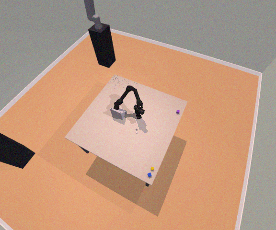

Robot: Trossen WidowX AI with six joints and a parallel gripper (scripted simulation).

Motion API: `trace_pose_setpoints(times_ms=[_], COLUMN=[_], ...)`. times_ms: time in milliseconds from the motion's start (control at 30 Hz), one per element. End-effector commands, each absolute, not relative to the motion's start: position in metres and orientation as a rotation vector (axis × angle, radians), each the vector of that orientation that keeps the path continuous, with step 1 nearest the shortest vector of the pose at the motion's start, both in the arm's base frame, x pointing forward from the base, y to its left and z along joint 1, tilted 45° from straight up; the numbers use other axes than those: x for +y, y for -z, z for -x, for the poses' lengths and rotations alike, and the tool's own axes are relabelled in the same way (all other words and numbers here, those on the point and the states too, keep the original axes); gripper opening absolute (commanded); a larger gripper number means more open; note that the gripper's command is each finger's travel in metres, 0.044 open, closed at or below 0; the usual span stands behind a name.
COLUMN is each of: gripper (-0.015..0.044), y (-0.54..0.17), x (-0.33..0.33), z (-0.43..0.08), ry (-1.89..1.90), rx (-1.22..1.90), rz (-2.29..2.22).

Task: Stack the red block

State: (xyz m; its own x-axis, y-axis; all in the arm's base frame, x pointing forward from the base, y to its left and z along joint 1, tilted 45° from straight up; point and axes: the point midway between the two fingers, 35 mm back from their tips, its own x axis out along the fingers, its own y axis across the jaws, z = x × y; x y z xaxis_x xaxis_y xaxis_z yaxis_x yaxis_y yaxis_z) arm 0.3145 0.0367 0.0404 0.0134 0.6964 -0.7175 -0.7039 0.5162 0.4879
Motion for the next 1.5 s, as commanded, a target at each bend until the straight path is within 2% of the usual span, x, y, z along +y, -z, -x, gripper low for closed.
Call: trace_pose_setpoints(times_ms=[0,200,1333,1467], gripper=[0.0,0.0,0.0,0.0105], y=[-0.032,-0.017,-0.02,-0.017], x=[0.044,0.06,0.057,0.059], z=[-0.314,-0.314,-0.314,-0.314], ry=[-1.089,-1.09,-1.09,-1.089], rx=[1.111,1.11,1.11,1.114], rz=[-0.003,-0.004,-0.004,0.001])
